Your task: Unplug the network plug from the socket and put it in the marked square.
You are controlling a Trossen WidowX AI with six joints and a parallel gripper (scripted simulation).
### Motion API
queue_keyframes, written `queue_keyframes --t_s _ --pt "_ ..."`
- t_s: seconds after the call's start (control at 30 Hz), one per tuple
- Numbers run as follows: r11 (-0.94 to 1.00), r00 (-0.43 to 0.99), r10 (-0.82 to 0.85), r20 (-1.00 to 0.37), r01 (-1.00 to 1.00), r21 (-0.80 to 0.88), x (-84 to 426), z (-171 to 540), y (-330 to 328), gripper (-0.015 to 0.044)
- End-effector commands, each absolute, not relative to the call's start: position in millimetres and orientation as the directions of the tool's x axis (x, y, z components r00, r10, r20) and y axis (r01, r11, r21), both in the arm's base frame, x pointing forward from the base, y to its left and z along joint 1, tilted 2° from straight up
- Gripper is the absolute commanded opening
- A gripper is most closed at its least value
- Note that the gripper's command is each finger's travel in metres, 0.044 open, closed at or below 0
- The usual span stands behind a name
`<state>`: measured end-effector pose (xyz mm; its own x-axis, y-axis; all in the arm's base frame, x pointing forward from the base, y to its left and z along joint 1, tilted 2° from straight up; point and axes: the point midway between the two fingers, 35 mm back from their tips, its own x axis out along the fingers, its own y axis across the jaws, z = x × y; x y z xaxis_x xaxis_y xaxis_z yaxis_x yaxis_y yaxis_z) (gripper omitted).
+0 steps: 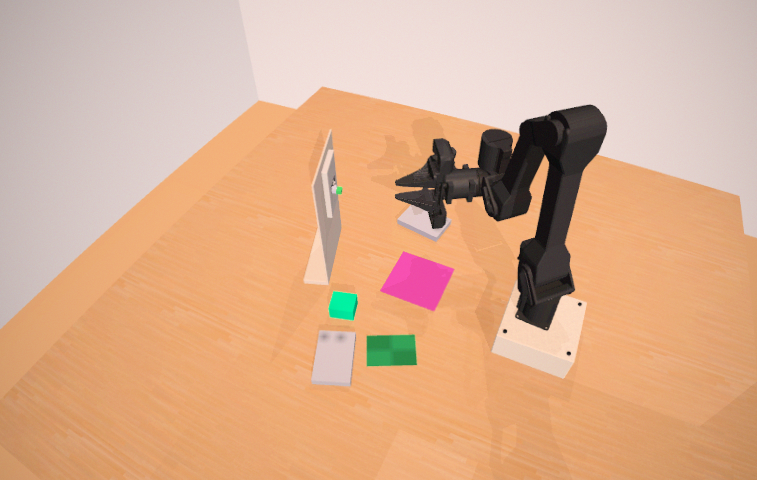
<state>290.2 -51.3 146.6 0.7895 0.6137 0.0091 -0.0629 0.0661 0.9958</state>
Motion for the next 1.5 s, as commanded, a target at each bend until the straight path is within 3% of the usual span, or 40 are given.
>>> queue_keyframes --t_s 0.0,0.6,1.47 --pt "0.032 0.775 0.632 0.007 -0.035 0.999 284.0 142.1 -49.8 0.0156" --pt "0.030 0.775 0.632 0.013 -0.041 0.999 338.2 144.7 -25.5 0.0156" --pt "0.032 0.774 0.633 0.015 -0.045 0.998 367.6 146.5 -13.7 0.0156"
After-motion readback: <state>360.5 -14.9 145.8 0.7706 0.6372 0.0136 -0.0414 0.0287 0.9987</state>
